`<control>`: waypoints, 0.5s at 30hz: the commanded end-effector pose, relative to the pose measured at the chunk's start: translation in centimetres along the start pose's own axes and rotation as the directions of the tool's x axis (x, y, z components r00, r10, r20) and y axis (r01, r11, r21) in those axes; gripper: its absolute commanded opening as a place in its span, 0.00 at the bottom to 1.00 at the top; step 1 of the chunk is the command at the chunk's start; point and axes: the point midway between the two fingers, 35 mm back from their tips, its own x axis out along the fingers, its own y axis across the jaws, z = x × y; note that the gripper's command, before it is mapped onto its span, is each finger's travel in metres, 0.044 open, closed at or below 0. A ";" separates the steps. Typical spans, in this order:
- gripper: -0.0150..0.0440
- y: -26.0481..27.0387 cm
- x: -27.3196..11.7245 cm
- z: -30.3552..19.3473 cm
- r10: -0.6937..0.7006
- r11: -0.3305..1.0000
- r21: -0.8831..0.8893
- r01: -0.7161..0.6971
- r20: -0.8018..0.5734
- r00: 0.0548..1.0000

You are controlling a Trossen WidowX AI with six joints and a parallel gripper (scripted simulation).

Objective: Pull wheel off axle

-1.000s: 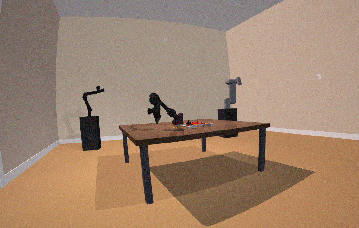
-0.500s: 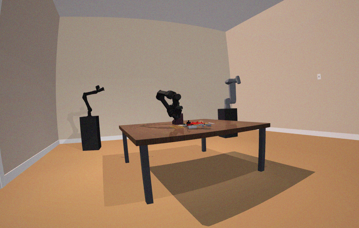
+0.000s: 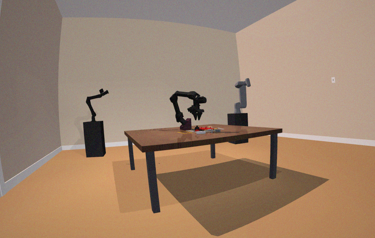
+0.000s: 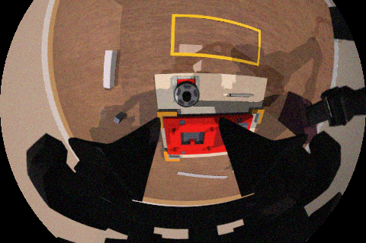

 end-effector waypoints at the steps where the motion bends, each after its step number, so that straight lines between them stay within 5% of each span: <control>1: 0.76 -0.2 0.3 0.5 -0.017 1.000 0.020 0.017 0.002 1.000; 15: 0.76 0.5 4.9 0.5 -0.016 1.000 0.021 0.016 0.002 1.000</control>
